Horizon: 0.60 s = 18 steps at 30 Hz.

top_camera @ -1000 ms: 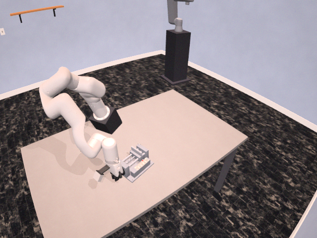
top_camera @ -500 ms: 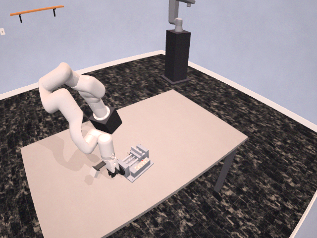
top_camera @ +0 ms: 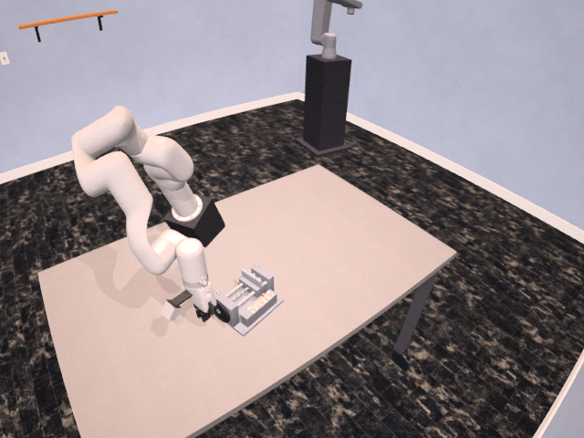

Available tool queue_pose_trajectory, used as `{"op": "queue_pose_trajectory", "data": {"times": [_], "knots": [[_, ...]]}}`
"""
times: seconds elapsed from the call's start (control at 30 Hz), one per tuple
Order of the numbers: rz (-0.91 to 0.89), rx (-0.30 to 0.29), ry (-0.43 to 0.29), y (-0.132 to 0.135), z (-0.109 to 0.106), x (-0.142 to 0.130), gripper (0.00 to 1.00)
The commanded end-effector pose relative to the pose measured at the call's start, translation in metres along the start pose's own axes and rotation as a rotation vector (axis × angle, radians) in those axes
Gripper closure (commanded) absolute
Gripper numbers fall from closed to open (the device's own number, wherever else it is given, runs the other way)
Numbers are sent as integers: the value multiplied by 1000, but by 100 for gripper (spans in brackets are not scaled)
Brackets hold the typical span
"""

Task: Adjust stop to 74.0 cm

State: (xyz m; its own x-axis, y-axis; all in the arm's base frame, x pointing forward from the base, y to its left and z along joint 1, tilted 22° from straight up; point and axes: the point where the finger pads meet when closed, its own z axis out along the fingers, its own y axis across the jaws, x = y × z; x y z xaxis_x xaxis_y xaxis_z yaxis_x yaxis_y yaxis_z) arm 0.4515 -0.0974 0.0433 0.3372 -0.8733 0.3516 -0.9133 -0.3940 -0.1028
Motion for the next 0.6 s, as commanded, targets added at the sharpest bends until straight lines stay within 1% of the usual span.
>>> {"op": "queue_pose_trajectory", "data": {"times": [0.0,0.57], "knots": [[-1,1,1,0,-5,0,94],[-1,1,1,-5,-21,0,94]]}}
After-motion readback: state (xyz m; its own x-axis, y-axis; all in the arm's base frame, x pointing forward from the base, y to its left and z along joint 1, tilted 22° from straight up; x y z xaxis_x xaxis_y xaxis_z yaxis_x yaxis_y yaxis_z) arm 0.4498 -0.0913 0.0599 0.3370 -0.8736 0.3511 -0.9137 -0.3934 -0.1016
